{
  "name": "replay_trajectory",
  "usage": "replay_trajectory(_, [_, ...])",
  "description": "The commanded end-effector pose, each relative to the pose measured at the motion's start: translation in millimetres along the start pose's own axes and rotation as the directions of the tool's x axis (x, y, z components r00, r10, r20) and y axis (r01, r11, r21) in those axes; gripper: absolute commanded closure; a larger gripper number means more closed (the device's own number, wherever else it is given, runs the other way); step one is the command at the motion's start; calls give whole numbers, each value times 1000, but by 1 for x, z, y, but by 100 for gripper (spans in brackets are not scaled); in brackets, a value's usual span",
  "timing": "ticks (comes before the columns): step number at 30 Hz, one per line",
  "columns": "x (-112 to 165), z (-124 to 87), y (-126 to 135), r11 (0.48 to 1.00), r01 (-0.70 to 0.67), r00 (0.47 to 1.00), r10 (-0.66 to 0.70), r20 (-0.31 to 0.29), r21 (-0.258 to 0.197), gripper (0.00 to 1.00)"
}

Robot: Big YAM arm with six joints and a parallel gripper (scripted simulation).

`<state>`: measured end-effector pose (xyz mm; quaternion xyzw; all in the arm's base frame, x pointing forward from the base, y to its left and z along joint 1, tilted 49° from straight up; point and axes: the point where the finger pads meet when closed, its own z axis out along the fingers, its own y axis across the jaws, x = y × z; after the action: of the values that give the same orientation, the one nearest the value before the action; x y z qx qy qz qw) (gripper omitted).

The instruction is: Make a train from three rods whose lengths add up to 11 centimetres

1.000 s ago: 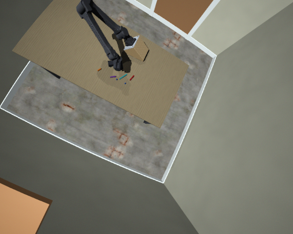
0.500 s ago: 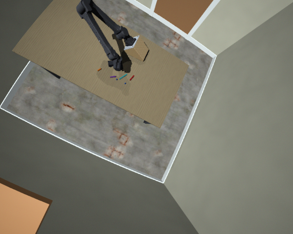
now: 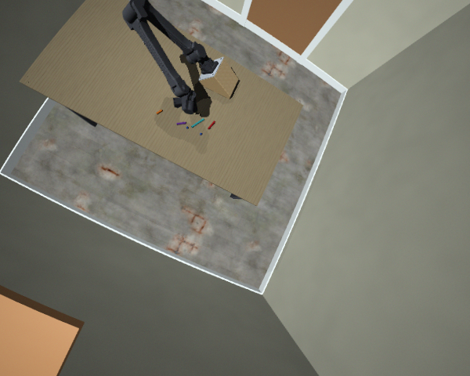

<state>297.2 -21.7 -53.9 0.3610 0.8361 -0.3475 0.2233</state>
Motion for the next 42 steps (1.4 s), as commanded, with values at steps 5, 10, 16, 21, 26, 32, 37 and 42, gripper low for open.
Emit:
replay_trajectory(5, [0, 3, 4, 1000, 6, 1000, -6, 5, 0, 77])
replay_trajectory(10, [0, 3, 4, 1000, 5, 1000, -5, 5, 0, 96])
replay_trajectory(16, [0, 3, 4, 1000, 5, 1000, -5, 5, 0, 96])
replay_trajectory(21, [0, 3, 4, 1000, 5, 1000, -5, 5, 0, 96])
replay_trajectory(26, [0, 3, 4, 1000, 5, 1000, -5, 5, 0, 96])
replay_trajectory(32, [0, 3, 4, 1000, 5, 1000, -5, 5, 0, 96])
replay_trajectory(37, [0, 3, 4, 1000, 5, 1000, -5, 5, 0, 96])
replay_trajectory(42, [2, -4, 6, 1000, 12, 1000, -11, 10, -3, 96])
